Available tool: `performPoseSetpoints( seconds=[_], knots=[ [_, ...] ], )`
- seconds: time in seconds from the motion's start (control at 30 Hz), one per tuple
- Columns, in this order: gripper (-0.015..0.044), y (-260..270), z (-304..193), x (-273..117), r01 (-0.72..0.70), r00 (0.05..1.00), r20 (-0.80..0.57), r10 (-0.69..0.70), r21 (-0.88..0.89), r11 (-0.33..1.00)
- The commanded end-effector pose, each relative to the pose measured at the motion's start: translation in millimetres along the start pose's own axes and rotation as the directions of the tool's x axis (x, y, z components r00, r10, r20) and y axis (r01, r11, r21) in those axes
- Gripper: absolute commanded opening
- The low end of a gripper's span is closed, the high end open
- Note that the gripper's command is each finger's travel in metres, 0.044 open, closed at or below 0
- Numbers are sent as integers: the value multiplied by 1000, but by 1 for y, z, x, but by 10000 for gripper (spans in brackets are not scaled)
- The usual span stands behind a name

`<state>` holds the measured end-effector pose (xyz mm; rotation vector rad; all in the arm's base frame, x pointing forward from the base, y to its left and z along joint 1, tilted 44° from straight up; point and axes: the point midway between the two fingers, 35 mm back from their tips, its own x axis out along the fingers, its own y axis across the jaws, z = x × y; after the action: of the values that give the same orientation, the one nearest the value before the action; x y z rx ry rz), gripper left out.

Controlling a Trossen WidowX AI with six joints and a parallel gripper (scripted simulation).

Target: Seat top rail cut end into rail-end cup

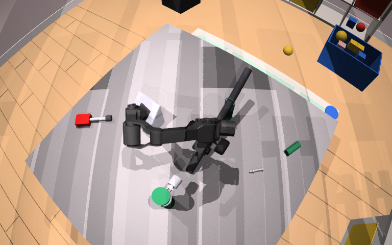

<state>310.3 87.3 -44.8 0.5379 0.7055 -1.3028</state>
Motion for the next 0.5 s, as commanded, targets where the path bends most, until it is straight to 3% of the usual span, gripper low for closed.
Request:
performPoseSetpoints(
  seconds=[0.0, 0.47],
  knots=[
    [440, -2, 1, 8, 2, 1000, 8, -2, -6, 1000],
    [440, -3, 2, 31, 2, 1000, 10, -2, -6, 1000]
  ],
)
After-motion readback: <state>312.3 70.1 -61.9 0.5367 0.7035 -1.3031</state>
